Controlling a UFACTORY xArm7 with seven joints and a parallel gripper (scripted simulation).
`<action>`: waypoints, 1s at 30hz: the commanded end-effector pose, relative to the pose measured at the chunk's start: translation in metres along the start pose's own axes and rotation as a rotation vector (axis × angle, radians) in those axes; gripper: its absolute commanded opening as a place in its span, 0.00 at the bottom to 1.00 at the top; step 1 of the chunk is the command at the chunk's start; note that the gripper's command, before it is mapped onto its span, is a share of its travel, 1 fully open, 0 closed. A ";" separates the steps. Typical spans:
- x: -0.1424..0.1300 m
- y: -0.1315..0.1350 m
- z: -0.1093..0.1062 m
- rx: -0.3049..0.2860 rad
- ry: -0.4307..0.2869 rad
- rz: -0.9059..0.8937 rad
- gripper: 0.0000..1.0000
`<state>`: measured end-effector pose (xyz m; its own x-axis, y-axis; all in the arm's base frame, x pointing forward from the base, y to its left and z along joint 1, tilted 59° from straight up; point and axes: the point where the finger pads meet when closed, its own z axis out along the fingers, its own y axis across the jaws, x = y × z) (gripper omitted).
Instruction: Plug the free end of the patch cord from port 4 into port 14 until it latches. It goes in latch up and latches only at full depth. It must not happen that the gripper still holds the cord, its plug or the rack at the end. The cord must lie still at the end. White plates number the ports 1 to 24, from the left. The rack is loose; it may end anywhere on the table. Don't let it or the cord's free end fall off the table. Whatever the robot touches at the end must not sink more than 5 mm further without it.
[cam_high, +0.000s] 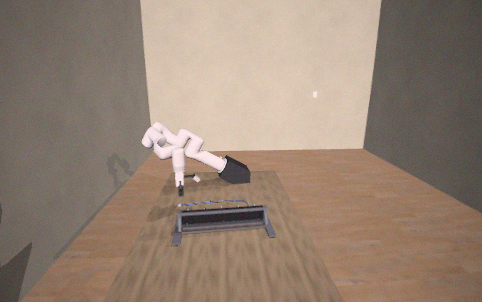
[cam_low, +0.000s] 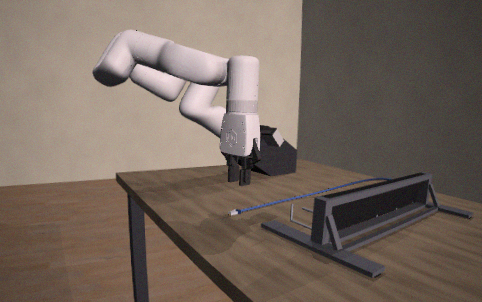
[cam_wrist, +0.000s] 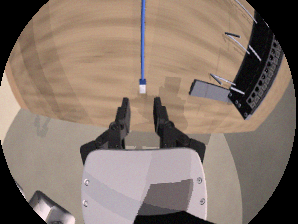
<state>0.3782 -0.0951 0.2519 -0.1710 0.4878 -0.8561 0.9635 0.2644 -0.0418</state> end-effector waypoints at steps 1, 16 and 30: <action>0.000 0.001 -0.001 -0.004 -0.001 0.000 0.38; 0.000 0.001 0.003 -0.004 -0.001 0.000 0.38; 0.000 0.001 0.022 -0.004 -0.001 0.000 0.38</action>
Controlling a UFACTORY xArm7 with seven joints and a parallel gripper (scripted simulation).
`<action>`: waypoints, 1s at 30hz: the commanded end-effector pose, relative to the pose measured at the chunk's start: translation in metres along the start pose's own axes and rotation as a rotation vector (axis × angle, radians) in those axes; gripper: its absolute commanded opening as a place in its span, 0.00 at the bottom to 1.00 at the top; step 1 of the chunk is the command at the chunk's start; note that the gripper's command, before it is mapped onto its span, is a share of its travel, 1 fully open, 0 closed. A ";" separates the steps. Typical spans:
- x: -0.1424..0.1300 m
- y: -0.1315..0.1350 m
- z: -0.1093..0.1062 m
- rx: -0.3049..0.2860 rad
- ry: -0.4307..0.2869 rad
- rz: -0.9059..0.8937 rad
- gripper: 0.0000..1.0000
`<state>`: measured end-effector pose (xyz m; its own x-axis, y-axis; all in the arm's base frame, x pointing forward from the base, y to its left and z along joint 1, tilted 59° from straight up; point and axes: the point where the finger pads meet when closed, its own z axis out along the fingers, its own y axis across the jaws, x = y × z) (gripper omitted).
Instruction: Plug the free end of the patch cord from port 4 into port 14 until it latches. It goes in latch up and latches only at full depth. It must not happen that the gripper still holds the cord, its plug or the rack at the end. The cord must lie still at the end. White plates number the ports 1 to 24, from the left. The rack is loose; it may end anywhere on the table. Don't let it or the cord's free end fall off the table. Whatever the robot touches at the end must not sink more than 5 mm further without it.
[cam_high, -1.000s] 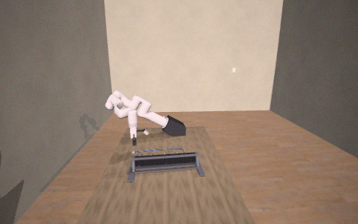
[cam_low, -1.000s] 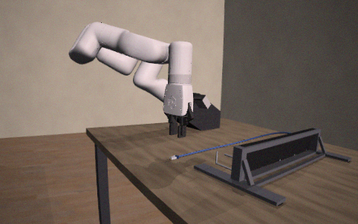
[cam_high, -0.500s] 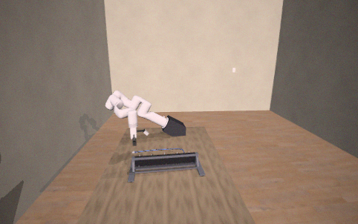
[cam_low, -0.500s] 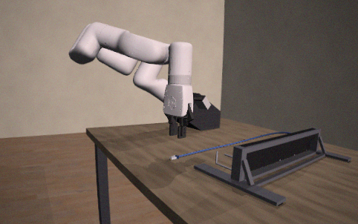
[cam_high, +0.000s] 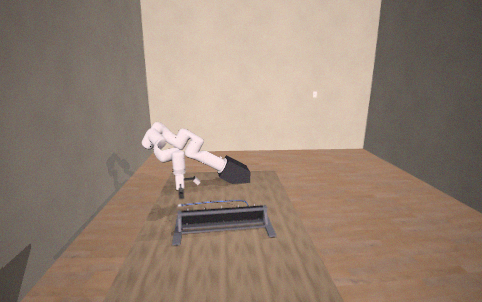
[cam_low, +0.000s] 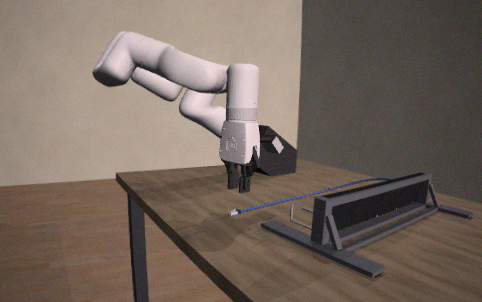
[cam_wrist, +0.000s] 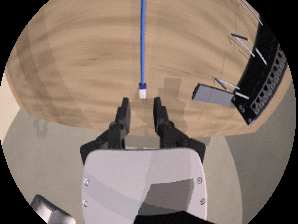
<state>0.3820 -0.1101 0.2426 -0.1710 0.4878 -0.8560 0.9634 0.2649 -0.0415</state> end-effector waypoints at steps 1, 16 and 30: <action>0.000 0.001 0.006 -0.003 -0.001 0.000 0.38; 0.000 0.001 0.031 -0.003 -0.001 0.000 0.38; 0.000 0.001 0.045 -0.003 -0.001 0.000 0.38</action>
<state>0.3914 -0.1482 0.2192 -0.1709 0.4879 -0.8560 0.9636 0.2642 -0.0418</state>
